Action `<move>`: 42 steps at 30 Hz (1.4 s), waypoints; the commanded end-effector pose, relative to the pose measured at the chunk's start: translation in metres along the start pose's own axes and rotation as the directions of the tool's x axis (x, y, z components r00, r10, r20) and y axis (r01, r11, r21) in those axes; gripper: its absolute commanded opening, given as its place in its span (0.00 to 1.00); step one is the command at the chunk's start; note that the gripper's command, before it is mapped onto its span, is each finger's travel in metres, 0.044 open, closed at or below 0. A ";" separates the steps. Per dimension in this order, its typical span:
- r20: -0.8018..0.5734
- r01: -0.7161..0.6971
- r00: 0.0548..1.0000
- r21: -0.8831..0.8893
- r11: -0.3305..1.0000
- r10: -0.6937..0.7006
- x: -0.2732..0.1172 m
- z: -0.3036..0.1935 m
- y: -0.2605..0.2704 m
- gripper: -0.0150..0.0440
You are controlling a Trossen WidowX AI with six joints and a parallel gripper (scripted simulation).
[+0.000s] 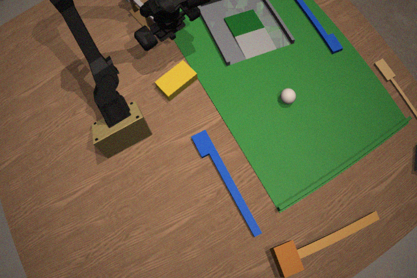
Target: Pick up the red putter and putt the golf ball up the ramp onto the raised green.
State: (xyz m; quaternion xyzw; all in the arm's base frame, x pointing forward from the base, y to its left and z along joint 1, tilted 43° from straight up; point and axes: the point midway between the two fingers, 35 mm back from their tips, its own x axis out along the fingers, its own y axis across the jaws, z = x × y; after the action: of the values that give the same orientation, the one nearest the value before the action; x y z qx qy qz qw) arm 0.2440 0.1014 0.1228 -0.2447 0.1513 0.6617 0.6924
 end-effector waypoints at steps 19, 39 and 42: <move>-0.034 0.051 0.998 0.005 0.999 -0.051 -0.088 0.022 0.000 0.25; -0.163 0.143 0.984 0.524 0.840 -0.066 -0.131 -0.076 -0.019 0.25; -0.183 0.164 0.981 0.609 0.776 -0.064 -0.140 -0.096 -0.018 0.25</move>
State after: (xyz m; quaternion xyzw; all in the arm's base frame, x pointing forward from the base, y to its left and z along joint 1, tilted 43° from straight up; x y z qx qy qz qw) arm 0.2600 -0.0511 0.1287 -0.0889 0.3699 0.5351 0.7542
